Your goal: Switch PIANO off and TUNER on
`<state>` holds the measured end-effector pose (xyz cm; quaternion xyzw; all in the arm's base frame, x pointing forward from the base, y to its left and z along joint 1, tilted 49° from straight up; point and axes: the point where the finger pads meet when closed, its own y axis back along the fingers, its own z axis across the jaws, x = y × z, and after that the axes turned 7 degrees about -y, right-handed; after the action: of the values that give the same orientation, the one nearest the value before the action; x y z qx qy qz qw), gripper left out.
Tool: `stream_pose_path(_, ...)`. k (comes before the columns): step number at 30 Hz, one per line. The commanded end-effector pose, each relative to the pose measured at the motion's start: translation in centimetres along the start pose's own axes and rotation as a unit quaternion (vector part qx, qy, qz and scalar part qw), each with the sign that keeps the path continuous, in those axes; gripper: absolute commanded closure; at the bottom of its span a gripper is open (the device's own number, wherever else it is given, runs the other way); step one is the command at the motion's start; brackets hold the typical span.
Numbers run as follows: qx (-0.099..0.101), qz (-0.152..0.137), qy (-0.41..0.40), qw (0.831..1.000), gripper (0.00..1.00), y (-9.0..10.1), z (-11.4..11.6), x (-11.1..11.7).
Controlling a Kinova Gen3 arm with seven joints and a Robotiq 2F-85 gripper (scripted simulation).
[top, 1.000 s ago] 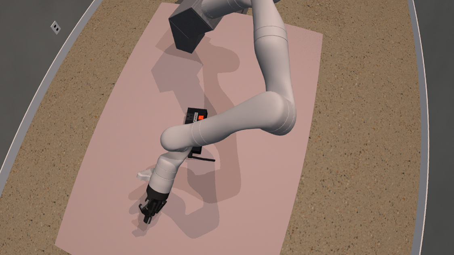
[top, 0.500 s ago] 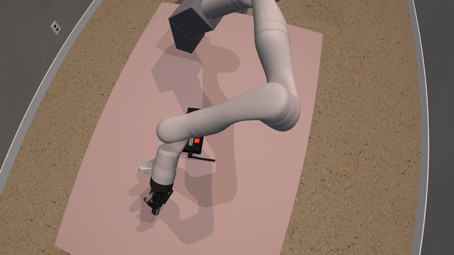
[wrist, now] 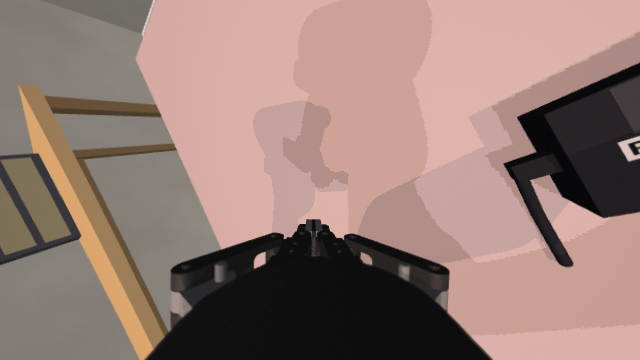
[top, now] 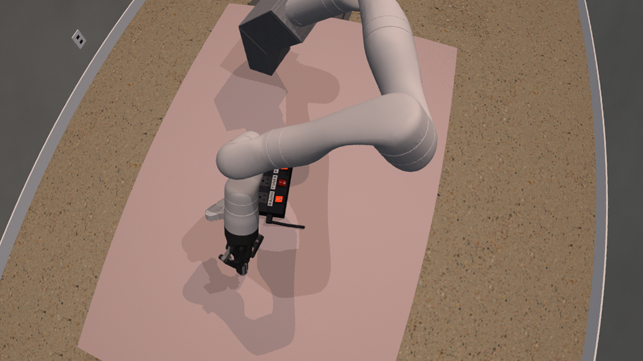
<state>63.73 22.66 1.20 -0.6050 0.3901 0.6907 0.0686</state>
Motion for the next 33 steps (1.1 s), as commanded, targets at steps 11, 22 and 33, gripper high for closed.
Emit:
stream_pose_path(11, -0.104, 0.012, -0.031, 0.994, 1.00, 7.6, 5.9, -0.3)
stream_pose_path(22, -0.135, 0.017, -0.040, 0.990, 1.00, 9.5, 7.8, -0.2)
stream_pose_path(33, -0.153, 0.021, -0.045, 0.987, 1.00, 10.7, 9.1, -0.1)
